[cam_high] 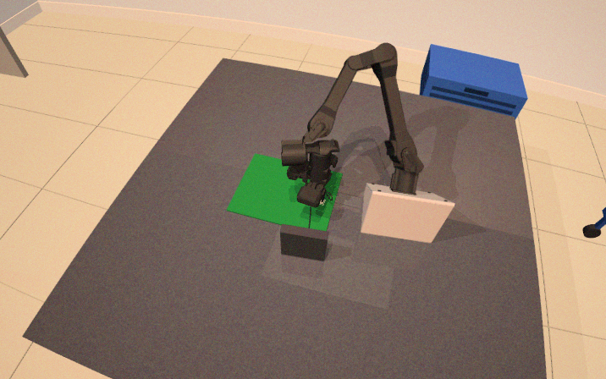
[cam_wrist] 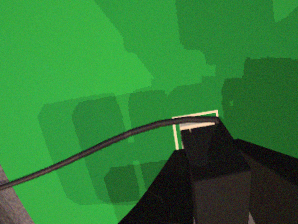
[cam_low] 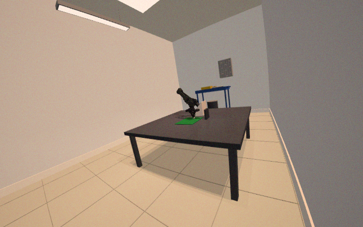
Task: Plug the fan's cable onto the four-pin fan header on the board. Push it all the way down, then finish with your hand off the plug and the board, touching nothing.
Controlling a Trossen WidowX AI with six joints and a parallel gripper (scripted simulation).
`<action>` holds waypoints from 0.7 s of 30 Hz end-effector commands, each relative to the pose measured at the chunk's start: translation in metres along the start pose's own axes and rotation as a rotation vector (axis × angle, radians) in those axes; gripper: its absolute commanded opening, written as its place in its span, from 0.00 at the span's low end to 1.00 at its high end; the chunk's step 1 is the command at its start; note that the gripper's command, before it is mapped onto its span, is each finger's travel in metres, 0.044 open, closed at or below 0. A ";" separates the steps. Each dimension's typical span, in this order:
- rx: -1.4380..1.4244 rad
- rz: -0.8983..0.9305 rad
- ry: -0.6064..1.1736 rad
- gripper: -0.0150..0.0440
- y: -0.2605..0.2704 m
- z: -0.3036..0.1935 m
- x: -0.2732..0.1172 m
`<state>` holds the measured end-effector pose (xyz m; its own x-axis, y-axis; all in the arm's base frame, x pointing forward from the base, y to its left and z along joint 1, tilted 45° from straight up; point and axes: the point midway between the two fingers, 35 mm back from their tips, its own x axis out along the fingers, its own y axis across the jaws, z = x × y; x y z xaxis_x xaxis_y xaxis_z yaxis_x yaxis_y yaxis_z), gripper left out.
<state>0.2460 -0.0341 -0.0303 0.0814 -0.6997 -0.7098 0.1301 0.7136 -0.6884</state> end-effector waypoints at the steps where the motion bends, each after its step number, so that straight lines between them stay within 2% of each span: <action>1: -0.004 -0.001 0.000 0.25 0.000 0.000 0.004; 6: -0.004 -0.002 0.000 0.25 0.000 0.000 0.007; 16: 0.000 0.000 0.000 0.69 0.000 0.000 0.004; 19: 0.000 0.000 0.000 0.69 0.000 0.000 0.002; 21: -0.002 0.003 0.000 0.69 0.001 0.001 -0.016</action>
<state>0.2442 -0.0350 -0.0304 0.0737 -0.7036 -0.7068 0.1237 0.7097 -0.6936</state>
